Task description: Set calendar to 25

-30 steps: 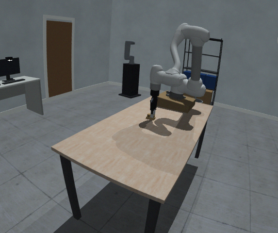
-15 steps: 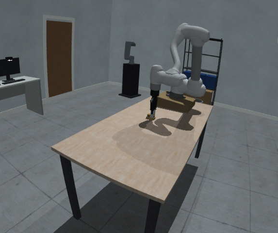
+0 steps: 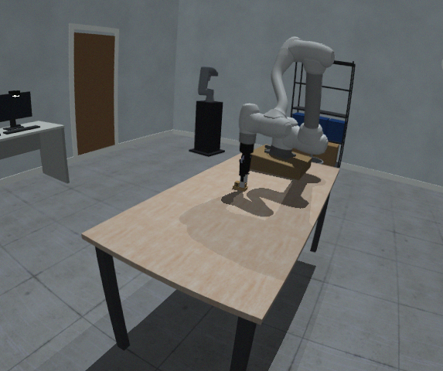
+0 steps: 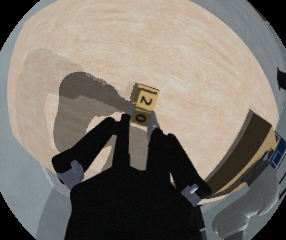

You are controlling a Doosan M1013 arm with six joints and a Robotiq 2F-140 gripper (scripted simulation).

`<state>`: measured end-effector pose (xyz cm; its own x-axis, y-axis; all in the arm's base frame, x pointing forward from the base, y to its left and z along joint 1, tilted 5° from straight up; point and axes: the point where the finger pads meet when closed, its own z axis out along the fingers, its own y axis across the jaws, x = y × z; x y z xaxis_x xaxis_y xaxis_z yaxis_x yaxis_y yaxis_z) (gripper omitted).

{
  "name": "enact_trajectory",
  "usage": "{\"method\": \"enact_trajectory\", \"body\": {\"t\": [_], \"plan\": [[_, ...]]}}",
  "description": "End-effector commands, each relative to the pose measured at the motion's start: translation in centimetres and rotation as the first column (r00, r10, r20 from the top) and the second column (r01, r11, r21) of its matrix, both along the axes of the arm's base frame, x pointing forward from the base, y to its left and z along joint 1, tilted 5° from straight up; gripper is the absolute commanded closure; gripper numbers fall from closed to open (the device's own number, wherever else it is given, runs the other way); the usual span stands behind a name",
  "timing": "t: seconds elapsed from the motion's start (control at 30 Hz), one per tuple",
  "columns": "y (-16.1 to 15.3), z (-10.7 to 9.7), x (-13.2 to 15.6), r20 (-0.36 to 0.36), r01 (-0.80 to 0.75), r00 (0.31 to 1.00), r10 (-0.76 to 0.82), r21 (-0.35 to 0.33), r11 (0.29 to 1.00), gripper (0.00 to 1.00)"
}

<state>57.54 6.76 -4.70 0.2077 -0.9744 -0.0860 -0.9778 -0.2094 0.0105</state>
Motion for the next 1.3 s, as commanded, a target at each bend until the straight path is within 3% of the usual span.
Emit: {"method": "enact_trajectory", "body": {"t": [0.0,0.23,0.73,1.0,1.27], "plan": [[0.0,0.0,0.0,0.000,0.000,1.000,0.000,0.000,1.000,0.71],[0.0,0.0,0.0,0.000,0.000,1.000,0.000,0.000,1.000,0.65],[0.0,0.3,0.0,0.000,0.000,1.000,0.000,0.000,1.000,0.65],[-0.2,2.2,0.1,0.000,0.000,1.000,0.000,0.000,1.000,0.65],[-0.5,6.4,0.2,0.000,0.000,1.000,0.000,0.000,1.000,0.65]]}}
